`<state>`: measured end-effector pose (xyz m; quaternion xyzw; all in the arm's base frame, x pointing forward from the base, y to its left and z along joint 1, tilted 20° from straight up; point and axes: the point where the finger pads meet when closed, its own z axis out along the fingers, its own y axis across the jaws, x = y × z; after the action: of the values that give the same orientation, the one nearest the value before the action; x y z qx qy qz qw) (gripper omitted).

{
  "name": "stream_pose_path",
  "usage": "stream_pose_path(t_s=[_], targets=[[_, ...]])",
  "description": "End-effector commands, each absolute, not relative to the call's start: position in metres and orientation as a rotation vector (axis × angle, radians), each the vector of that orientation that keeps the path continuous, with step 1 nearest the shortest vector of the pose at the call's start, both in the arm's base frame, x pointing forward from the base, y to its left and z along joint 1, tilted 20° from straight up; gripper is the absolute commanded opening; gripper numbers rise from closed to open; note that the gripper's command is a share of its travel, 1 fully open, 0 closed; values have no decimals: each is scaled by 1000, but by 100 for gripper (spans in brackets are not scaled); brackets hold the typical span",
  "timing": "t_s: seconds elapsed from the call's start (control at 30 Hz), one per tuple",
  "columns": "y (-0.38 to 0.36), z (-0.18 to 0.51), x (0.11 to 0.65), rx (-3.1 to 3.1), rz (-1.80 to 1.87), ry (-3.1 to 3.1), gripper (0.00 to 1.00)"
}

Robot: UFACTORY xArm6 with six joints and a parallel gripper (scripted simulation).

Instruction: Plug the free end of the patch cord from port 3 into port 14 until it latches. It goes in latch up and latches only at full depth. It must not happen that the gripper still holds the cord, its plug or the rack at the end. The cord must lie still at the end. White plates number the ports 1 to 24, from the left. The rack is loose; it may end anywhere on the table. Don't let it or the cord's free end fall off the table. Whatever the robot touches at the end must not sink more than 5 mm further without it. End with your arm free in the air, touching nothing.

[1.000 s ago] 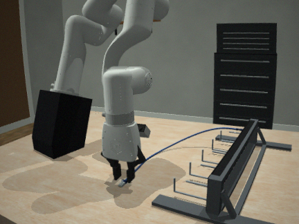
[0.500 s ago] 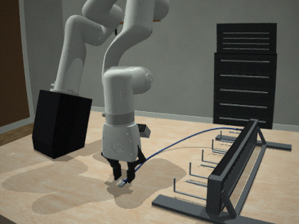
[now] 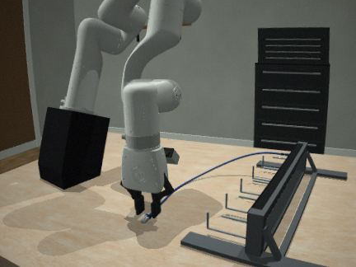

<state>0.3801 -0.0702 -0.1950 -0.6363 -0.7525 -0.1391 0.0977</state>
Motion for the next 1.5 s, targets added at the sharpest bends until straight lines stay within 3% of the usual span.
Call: stream_pose_path(t_s=[0.0,1.47], targets=[[-71,-195,381,-1885,-413,-2229,38],[-67,-204,382,-1885,-413,-2229,38]])
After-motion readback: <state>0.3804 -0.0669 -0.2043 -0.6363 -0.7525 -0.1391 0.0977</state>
